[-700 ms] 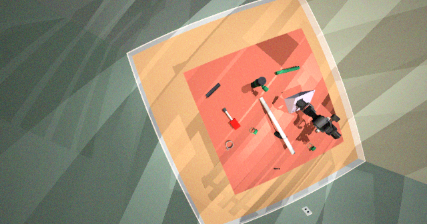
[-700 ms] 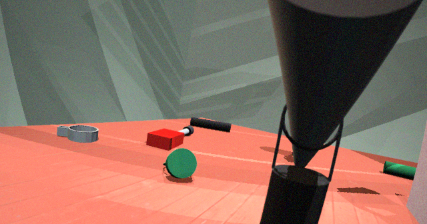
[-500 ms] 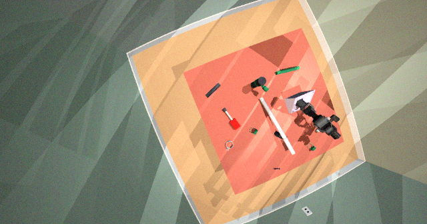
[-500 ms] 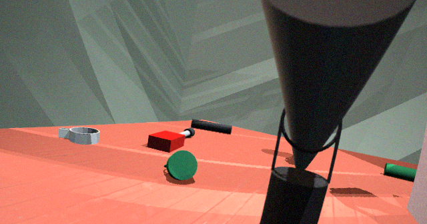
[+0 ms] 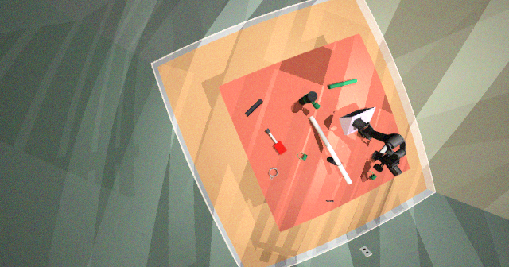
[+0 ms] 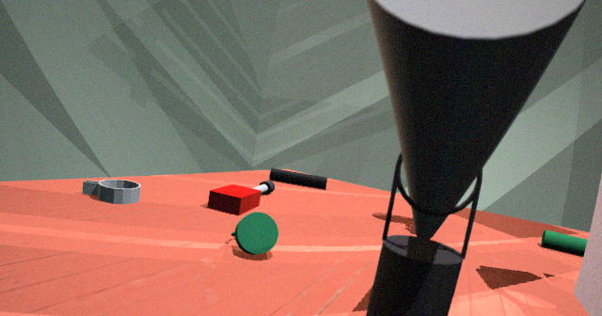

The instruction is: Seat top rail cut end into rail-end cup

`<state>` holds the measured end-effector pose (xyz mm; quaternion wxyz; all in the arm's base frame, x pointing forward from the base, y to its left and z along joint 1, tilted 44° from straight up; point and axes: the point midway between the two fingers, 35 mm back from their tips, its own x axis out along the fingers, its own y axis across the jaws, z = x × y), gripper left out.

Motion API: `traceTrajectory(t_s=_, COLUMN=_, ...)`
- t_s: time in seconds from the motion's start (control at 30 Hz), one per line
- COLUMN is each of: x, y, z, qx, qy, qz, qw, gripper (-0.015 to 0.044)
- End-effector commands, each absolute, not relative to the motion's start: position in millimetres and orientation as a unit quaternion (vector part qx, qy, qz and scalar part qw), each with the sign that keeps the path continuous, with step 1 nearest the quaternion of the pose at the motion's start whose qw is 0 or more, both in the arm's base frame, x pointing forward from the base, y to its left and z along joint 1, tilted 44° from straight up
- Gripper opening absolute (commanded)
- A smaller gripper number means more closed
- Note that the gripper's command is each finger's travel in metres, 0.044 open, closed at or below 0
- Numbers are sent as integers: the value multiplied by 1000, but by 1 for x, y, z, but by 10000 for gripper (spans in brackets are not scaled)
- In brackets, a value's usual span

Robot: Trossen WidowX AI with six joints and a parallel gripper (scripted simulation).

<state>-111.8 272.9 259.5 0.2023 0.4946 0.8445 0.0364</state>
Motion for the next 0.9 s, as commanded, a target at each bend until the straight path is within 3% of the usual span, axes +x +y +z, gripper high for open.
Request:
traceTrajectory(t_s=0.0, x=-58, y=298, z=286, qx=581, qy=781, qz=80, qw=217, gripper=440)
traceTrajectory(t_s=0.3, x=75, y=307, z=346, qx=744, qy=594, qz=144, qw=271, gripper=440)
traceTrajectory(t_s=0.6, x=202, y=251, z=405, qx=850, qy=356, qz=168, qw=351, gripper=440)
traceTrajectory(t_s=0.87, x=247, y=205, z=416, qx=844, qy=248, qz=189, qw=437, gripper=440)
